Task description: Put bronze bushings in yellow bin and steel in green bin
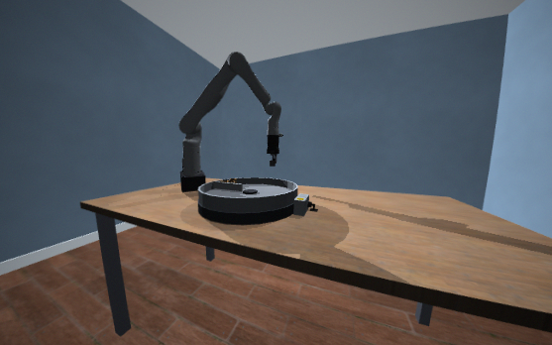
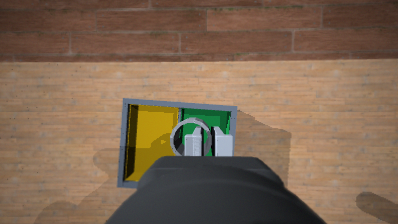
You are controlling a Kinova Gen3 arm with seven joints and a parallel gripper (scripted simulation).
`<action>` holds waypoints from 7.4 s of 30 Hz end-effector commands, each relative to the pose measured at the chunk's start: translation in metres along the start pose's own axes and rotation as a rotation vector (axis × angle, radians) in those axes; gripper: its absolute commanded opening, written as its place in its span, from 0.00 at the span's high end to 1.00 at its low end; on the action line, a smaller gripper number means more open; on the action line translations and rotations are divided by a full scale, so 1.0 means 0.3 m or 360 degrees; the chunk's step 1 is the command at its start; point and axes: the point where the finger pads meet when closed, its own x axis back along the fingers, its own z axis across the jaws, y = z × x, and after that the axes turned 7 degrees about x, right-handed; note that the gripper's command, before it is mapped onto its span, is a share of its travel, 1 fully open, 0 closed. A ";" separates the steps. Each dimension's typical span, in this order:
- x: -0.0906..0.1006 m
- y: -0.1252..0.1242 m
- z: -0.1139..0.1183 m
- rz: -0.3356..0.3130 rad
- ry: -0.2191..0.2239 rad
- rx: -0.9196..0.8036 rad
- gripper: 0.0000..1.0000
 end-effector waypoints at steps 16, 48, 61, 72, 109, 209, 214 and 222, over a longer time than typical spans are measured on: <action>-0.095 -0.004 0.000 0.0003 0.0000 0.0004 1.00; -0.294 -0.004 0.000 0.0003 0.0000 0.0003 1.00; -0.327 -0.006 -0.002 0.0003 0.0000 0.0003 1.00; -0.327 -0.006 -0.002 0.0003 0.0000 0.0003 1.00; -0.407 -0.006 -0.002 0.0003 0.0000 0.0003 1.00; -0.447 -0.006 -0.001 0.0003 0.0000 0.0003 0.53; -0.447 -0.006 -0.001 0.0003 0.0000 0.0003 0.53; -0.447 -0.006 -0.001 0.0003 0.0000 0.0003 0.53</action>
